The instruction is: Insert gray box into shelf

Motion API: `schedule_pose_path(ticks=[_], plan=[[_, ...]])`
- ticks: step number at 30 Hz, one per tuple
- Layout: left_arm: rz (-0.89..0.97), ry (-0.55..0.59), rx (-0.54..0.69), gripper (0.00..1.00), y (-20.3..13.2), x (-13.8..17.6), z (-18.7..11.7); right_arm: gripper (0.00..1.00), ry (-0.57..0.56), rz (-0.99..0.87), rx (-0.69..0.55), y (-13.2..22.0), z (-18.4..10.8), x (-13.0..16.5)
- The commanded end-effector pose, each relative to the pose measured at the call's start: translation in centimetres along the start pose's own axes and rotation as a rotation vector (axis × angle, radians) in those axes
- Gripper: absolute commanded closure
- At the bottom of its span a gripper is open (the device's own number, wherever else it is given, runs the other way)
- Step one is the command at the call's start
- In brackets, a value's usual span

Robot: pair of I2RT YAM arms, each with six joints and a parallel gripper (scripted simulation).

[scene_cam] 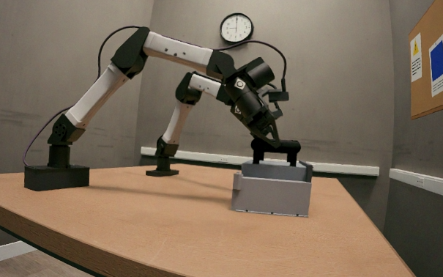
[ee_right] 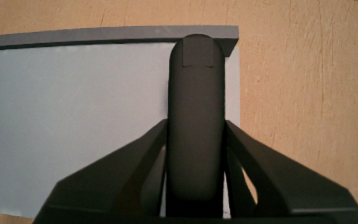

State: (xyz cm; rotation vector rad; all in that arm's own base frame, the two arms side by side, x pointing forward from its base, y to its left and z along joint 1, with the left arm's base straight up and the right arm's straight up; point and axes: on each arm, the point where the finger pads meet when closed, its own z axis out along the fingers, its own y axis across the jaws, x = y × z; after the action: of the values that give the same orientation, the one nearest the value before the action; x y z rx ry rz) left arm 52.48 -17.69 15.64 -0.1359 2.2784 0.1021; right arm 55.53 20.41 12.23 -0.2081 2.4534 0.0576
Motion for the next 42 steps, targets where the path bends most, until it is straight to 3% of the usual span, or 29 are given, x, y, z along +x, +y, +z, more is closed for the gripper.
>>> schedule_pose_path(ticks=[1, 8, 14, 16, 17, 18, 23, 33, 40, 42], plan=[[-0.042, -0.155, 0.009, 0.71, -0.2, -5.8, -1.3, 0.72, -0.161, -0.001, -0.009, 0.0, -1.7, -5.5], [-0.042, -0.155, 0.009, 0.71, -0.2, -5.8, -1.2, 0.72, -0.162, -0.001, -0.009, 0.0, -1.6, -5.6], [-0.042, -0.155, 0.009, 0.03, -0.2, -5.5, -1.5, 0.04, -0.162, -0.001, -0.009, 0.0, -1.9, -5.2], [-0.042, -0.155, 0.009, 0.03, -0.2, -5.5, -1.5, 0.04, -0.162, -0.001, -0.009, 0.0, -1.9, -5.2], [-0.064, -0.204, 0.015, 0.0, 0.2, -7.5, -3.1, 0.0, -0.191, 0.001, -0.001, -0.3, -2.5, -6.1], [-0.055, -0.179, 0.009, 0.0, 0.1, -6.4, -3.0, 0.0, -0.19, 0.001, -0.001, -0.5, -3.7, -6.1], [-0.043, -0.162, 0.006, 0.0, 0.0, -5.3, -3.6, 0.0, -0.169, 0.0, -0.001, -0.1, -4.2, -4.9], [-0.044, -0.151, 0.001, 0.0, 0.3, -4.6, -5.3, 0.0, -0.161, 0.005, -0.002, 0.2, -5.9, -4.3], [-0.053, -0.164, 0.008, 0.0, 0.2, -4.7, -9.6, 0.0, -0.17, 0.006, -0.014, 0.3, -10.2, -4.0], [-0.047, -0.161, 0.012, 0.0, -0.2, -4.7, -8.5, 0.0, -0.168, 0.001, -0.01, 0.2, -8.5, -4.0]])
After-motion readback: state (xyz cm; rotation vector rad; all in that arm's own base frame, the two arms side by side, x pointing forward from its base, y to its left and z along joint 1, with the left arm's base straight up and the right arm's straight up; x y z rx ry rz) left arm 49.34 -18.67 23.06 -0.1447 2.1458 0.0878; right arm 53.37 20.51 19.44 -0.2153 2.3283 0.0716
